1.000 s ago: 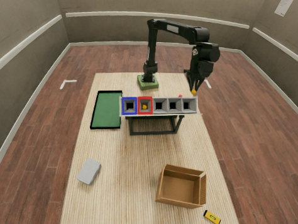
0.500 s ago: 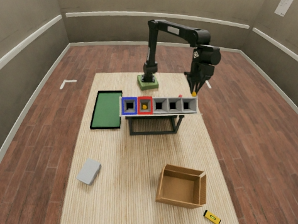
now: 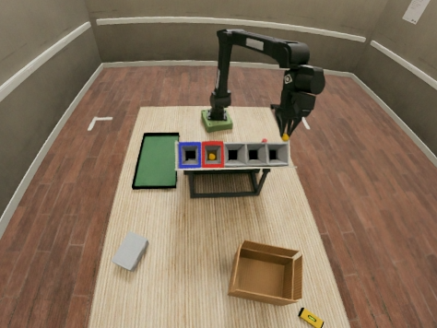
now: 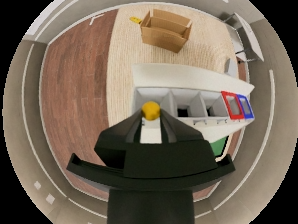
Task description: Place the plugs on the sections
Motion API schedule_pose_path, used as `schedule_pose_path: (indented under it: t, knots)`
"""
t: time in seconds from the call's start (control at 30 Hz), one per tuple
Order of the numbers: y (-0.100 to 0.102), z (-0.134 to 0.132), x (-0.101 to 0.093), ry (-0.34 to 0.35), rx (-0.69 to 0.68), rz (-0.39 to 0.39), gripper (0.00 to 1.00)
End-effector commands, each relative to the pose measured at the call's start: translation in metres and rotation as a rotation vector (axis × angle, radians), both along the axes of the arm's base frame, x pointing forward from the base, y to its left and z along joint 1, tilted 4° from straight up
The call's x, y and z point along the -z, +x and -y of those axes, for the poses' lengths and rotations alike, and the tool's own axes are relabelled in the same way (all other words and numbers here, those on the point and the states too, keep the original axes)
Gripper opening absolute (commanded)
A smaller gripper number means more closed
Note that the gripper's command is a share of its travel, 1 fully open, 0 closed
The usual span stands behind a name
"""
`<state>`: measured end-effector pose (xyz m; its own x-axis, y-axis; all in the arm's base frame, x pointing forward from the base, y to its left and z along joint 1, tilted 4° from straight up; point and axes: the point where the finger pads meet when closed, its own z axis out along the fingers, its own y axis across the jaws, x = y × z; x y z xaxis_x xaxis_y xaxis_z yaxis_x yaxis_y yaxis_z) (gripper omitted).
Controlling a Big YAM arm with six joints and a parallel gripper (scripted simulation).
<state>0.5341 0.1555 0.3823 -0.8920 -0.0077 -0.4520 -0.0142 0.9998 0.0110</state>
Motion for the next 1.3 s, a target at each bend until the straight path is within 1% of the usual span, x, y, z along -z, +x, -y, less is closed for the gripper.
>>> schedule_pose_path:
  t: [0.0, 0.2, 0.7, 1.27]
  knots:
    - [0.009, 0.0054, -0.0229, 0.005, 0.001, 0.029, 0.0]
    - [0.009, 0.0053, -0.023, 0.003, 0.0, 0.021, 0.0]
    - [0.0089, 0.0061, -0.0234, 0.012, 0.003, 0.055, 0.0]
    - [0.0083, 0.0057, -0.0229, 0.012, 0.003, 0.055, 0.0]
